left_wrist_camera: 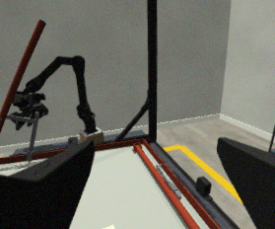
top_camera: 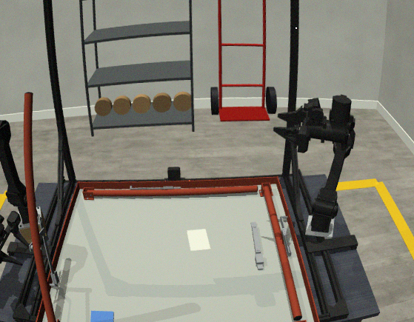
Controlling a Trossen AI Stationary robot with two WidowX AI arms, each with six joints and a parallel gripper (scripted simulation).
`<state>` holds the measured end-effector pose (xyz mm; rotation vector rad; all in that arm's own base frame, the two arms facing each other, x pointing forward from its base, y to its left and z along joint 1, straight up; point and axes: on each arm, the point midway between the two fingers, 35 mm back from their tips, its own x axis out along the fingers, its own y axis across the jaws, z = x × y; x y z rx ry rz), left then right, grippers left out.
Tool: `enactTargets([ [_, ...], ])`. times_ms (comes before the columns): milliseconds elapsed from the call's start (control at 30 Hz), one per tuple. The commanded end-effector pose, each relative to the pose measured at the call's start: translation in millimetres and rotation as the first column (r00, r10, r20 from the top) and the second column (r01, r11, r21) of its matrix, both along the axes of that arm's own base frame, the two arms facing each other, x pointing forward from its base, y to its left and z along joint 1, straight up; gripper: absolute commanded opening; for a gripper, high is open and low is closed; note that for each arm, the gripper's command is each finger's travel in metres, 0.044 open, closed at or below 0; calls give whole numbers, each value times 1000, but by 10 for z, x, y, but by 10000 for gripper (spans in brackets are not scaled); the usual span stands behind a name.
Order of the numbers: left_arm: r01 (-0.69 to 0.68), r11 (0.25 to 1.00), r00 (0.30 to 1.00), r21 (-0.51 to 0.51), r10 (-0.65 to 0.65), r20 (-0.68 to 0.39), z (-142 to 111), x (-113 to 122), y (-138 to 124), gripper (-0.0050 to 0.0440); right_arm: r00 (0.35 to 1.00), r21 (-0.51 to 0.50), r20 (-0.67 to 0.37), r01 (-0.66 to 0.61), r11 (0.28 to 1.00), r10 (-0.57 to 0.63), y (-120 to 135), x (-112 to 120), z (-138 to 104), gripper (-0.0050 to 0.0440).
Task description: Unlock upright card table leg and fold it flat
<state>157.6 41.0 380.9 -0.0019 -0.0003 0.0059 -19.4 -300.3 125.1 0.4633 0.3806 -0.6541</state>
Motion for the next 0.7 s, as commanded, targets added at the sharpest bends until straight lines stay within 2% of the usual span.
enactTargets([
  [0,6,1000,1000,2,-6,0,0,0,-10,400,999,95,32,-21,995,18,-8,-32,3,290],
  [233,6,1000,1000,2,-6,0,0,0,-10,400,993,269,117,-44,962,13,104,1,57,290],
  [433,6,1000,1000,2,-6,0,0,0,-10,400,993,274,119,-45,961,13,105,-10,72,290],
  [600,6,1000,1000,2,-6,0,0,0,-10,400,995,253,101,-40,967,15,99,-284,402,290],
  [667,6,1000,1000,2,-6,0,0,0,-10,400,994,261,107,-42,964,14,124,-328,485,290],
])
